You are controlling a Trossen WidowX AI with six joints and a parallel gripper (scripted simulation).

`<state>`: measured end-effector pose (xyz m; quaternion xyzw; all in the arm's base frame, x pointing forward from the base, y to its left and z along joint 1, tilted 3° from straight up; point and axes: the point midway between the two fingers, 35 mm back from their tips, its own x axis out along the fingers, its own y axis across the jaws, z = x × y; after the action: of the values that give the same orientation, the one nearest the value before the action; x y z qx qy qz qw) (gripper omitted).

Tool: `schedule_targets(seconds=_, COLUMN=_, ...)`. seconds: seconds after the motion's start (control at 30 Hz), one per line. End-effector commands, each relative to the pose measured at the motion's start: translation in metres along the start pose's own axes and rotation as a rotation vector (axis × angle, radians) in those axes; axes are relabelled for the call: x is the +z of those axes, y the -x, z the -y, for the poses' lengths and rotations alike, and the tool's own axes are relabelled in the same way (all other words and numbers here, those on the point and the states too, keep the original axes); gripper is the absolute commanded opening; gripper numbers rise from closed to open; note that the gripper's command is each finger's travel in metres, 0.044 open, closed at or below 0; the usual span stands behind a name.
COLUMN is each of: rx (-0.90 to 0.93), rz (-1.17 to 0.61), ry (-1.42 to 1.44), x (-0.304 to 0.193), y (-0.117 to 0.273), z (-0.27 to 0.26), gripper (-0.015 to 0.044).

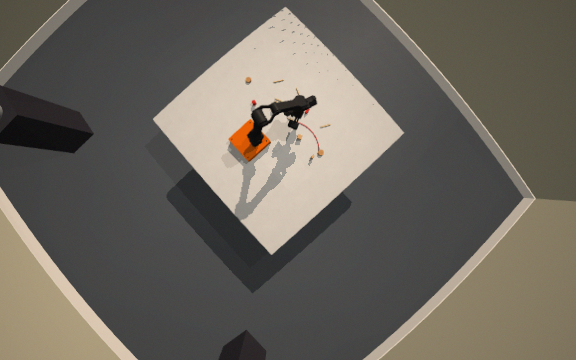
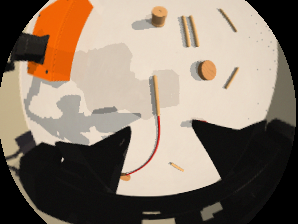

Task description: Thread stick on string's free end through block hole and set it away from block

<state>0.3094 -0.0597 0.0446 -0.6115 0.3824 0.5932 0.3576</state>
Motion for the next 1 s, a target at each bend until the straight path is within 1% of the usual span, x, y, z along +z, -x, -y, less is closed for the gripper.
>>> schedule_targets(seconds=0.0, rx=0.002, rz=0.003, ry=0.022, x=0.002, y=0.0, z=0.001, gripper=0.0387)
schedule_targets(seconds=0.33, rx=0.002, rz=0.003, ry=0.022, x=0.002, y=0.0, z=0.001, gripper=0.0125)
schedule_targets(seconds=0.7, rx=0.002, rz=0.003, ry=0.022, x=0.002, y=-0.001, z=0.001, gripper=0.0122)
schedule_targets(seconds=0.97, rx=0.002, rz=0.003, ry=0.022, x=0.001, y=-0.013, z=0.002, gripper=0.0122)
